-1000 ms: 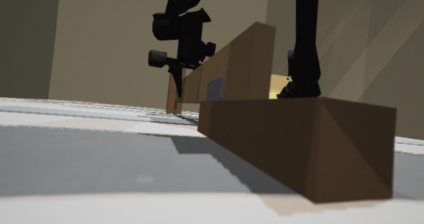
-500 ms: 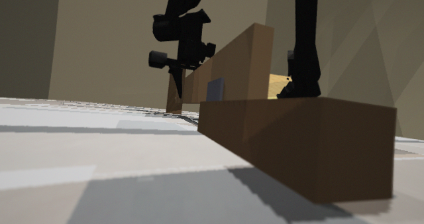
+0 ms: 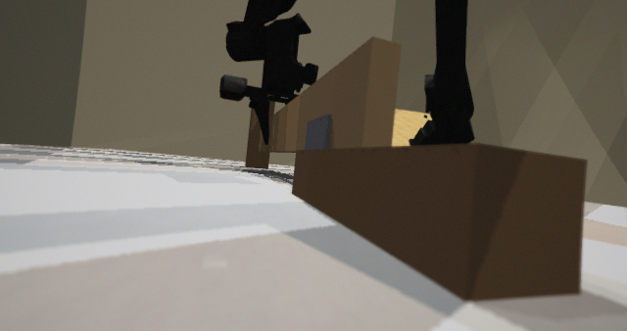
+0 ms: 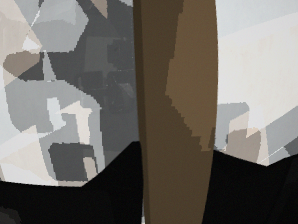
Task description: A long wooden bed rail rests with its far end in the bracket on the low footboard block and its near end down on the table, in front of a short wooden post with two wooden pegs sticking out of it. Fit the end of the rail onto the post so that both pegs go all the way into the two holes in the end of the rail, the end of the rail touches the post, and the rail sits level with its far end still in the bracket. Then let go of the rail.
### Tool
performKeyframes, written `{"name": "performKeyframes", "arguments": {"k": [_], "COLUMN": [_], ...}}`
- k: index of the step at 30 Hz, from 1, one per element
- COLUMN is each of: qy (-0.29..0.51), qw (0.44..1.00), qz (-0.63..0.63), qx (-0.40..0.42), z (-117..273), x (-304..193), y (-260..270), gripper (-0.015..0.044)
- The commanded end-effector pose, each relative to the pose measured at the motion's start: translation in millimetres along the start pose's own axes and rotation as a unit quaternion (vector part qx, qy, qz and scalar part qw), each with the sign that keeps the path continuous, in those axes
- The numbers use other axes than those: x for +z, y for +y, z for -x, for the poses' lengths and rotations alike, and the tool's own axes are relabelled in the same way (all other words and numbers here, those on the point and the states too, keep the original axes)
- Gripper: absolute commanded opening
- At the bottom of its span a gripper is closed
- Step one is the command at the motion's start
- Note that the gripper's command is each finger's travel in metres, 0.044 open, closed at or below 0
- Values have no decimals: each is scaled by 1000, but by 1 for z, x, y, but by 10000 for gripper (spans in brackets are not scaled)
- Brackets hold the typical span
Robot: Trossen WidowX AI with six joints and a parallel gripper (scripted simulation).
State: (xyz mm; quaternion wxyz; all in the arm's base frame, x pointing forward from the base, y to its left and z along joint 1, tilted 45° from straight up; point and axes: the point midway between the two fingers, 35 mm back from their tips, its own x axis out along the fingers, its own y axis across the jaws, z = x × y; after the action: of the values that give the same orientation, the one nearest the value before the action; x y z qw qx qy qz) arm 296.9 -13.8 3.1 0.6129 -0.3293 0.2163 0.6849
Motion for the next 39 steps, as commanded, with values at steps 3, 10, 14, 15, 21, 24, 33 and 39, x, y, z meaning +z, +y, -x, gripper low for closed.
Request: {"name": "performKeyframes", "arguments": {"k": [3, 10, 14, 15, 21, 24, 33, 39], "qy": [2, 2, 3, 3, 3, 3, 3, 3], "qw": [1000, 1000, 1000, 1000, 1000, 1000, 1000, 1000], "qz": [2, 2, 2, 2, 2, 2, 2, 2], "qx": [-4, -4, -4, -4, -4, -4, -4, -4], "z": [4, 3, 3, 3, 2, 2, 3, 3], "x": [-3, -5, -6, -6, -8, -9, -11, -13], "y": [-2, -3, -3, -3, -4, -4, -4, -3], "gripper": [0, 0, 0, 0, 0, 0, 0, 0]}}
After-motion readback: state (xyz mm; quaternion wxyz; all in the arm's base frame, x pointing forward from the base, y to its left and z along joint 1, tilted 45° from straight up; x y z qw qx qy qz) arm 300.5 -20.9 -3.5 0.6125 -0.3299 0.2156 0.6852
